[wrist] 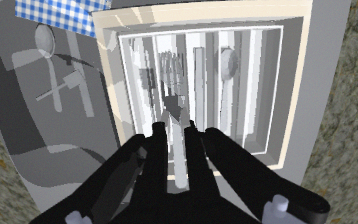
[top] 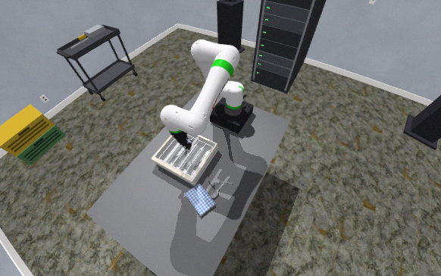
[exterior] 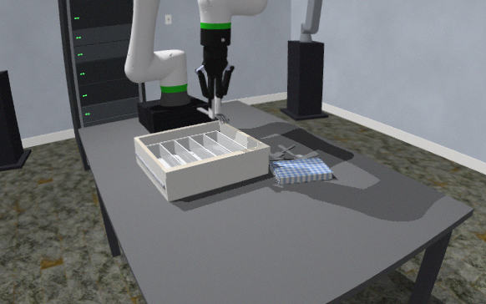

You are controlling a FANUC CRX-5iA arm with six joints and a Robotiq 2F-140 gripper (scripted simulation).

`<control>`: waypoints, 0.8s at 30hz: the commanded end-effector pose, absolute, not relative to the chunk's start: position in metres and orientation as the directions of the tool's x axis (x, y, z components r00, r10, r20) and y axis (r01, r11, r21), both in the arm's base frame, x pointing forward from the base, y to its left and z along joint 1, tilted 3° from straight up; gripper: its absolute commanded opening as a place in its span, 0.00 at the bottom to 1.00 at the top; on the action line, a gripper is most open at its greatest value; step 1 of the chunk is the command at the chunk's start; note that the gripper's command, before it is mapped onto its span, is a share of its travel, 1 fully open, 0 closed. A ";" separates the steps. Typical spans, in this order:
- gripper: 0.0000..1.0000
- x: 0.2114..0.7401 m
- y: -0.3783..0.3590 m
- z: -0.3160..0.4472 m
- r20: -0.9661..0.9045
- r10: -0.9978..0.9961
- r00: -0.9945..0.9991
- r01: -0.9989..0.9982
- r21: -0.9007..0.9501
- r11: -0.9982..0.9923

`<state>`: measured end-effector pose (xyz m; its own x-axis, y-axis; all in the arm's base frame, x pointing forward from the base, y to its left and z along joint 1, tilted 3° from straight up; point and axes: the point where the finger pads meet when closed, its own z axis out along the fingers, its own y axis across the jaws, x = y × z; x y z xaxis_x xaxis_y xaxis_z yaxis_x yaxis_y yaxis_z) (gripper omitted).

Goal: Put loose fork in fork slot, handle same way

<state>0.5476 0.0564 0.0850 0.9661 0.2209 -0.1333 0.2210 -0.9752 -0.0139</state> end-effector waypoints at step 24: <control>0.02 0.547 0.056 0.072 -0.134 0.220 0.966 0.221 -0.013 -0.975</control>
